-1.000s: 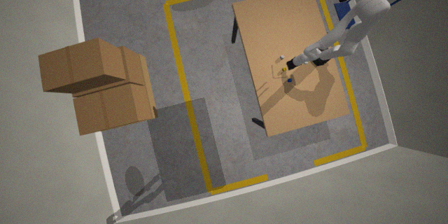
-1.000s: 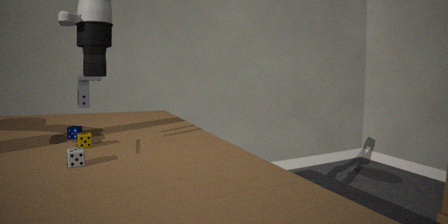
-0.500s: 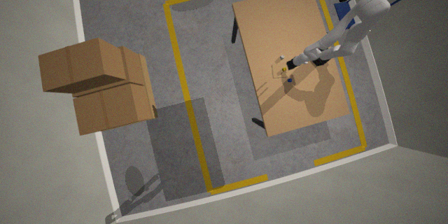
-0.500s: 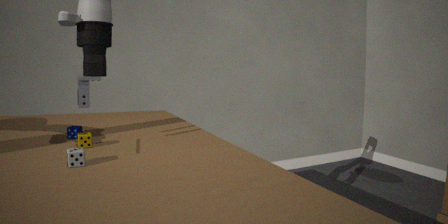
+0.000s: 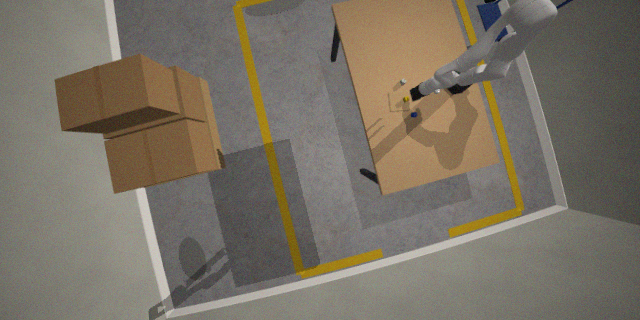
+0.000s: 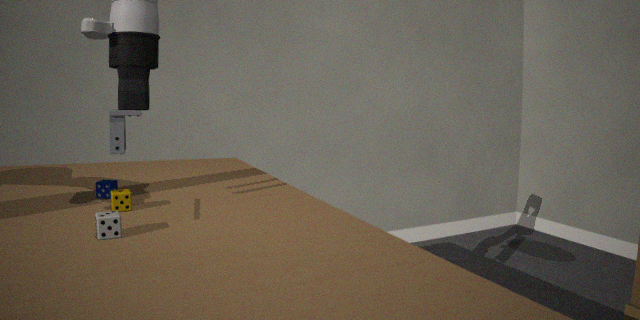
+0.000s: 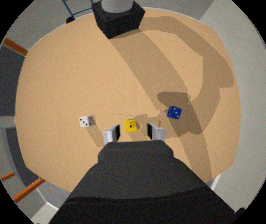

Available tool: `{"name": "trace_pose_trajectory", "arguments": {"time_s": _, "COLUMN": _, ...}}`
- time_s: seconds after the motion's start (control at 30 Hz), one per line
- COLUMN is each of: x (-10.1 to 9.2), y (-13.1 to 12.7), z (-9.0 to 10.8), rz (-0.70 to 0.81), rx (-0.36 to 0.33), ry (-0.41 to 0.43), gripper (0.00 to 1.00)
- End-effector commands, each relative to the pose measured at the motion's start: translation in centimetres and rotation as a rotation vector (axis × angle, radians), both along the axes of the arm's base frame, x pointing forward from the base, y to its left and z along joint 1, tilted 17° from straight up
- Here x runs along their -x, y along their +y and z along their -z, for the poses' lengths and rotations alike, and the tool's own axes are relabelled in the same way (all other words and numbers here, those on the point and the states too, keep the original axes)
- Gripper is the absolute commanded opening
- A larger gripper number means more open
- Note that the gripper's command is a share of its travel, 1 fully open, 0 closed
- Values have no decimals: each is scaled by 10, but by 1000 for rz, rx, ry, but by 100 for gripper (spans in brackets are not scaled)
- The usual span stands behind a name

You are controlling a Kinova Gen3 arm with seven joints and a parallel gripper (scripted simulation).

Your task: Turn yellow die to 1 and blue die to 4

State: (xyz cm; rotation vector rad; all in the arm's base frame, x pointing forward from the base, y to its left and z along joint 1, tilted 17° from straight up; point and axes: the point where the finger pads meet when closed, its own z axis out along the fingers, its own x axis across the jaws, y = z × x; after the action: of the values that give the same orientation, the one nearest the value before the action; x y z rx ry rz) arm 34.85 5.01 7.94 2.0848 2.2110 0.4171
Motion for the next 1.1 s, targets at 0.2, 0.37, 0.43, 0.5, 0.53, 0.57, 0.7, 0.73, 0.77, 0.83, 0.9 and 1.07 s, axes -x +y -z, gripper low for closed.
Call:
{"name": "trace_pose_trajectory", "arguments": {"time_s": 0.2, "x": 7, "y": 31, "z": -1, "rz": 67, "rx": -14, "ry": 14, "gripper": 100}}
{"name": "trace_pose_trajectory", "arguments": {"time_s": 0.37, "x": 14, "y": 57, "z": -2, "rz": 161, "rx": -35, "ry": 29, "gripper": 100}}
{"name": "trace_pose_trajectory", "arguments": {"time_s": 0.43, "x": 17, "y": 67, "z": -2, "rz": 199, "rx": -45, "ry": 34, "gripper": 100}}
{"name": "trace_pose_trajectory", "arguments": {"time_s": 0.5, "x": 20, "y": 77, "z": -3, "rz": 236, "rx": -55, "ry": 39, "gripper": 100}}
{"name": "trace_pose_trajectory", "arguments": {"time_s": 0.53, "x": 22, "y": 82, "z": -3, "rz": 254, "rx": -59, "ry": 41, "gripper": 100}}
{"name": "trace_pose_trajectory", "arguments": {"time_s": 0.57, "x": 23, "y": 86, "z": -4, "rz": 270, "rx": -64, "ry": 42, "gripper": 100}}
{"name": "trace_pose_trajectory", "arguments": {"time_s": 0.7, "x": 26, "y": 94, "z": -4, "rz": 300, "rx": -73, "ry": 46, "gripper": 100}}
{"name": "trace_pose_trajectory", "arguments": {"time_s": 0.73, "x": 27, "y": 98, "z": -5, "rz": 313, "rx": -77, "ry": 47, "gripper": 100}}
{"name": "trace_pose_trajectory", "arguments": {"time_s": 0.77, "x": 28, "y": 101, "z": -5, "rz": 325, "rx": -81, "ry": 48, "gripper": 100}}
{"name": "trace_pose_trajectory", "arguments": {"time_s": 0.83, "x": 30, "y": 106, "z": -6, "rz": 345, "rx": -87, "ry": 50, "gripper": 100}}
{"name": "trace_pose_trajectory", "arguments": {"time_s": 0.9, "x": 31, "y": 110, "z": -6, "rz": 360, "rx": -92, "ry": 51, "gripper": 100}}
{"name": "trace_pose_trajectory", "arguments": {"time_s": 1.07, "x": 33, "y": 114, "z": -7, "rz": 374, "rx": -97, "ry": 53, "gripper": 100}}
